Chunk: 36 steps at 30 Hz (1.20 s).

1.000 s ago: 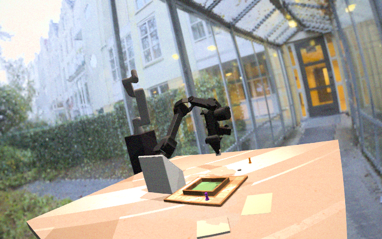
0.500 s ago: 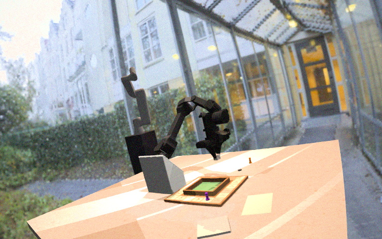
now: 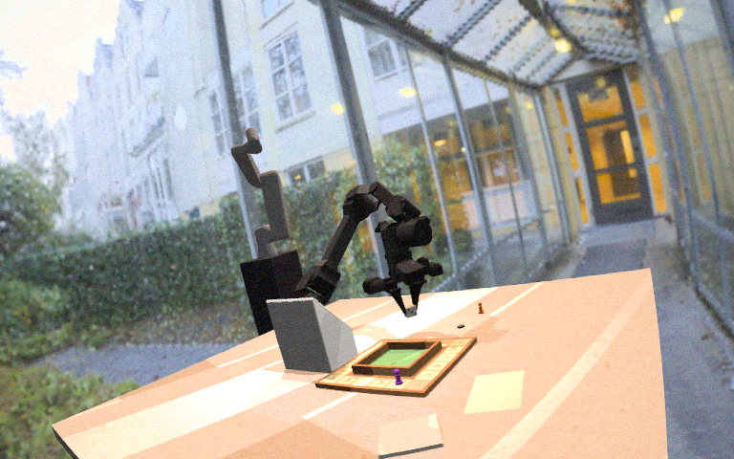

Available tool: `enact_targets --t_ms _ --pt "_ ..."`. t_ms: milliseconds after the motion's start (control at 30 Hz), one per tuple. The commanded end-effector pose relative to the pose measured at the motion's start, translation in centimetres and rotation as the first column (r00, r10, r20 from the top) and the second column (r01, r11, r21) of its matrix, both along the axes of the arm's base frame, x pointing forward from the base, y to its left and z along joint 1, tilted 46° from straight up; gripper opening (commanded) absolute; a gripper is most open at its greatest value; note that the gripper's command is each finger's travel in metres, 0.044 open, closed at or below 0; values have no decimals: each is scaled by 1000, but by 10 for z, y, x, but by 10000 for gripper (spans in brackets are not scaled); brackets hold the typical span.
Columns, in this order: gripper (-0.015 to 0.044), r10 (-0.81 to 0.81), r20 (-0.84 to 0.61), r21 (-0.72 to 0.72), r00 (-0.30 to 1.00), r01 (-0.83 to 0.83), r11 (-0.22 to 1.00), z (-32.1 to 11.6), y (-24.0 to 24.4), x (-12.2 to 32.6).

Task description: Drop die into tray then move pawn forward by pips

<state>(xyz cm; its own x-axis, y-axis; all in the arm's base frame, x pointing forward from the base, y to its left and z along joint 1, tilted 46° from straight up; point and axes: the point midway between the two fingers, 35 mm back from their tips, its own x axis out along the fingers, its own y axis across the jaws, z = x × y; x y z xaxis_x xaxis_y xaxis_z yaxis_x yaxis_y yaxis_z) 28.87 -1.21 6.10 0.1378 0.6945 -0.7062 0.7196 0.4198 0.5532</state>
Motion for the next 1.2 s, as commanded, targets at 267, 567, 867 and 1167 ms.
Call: enact_targets --t_ms 267,567,867,1167 --pt "0 -291 -321 12 901 312 950 -36 -18 -8" --pt "0 -453 -517 -38 727 509 860 -59 -29 -15" --pt "0 -501 -583 -69 640 575 815 -68 -33 -19" --pt "0 -548 -560 -212 621 531 820 -73 -28 -23"
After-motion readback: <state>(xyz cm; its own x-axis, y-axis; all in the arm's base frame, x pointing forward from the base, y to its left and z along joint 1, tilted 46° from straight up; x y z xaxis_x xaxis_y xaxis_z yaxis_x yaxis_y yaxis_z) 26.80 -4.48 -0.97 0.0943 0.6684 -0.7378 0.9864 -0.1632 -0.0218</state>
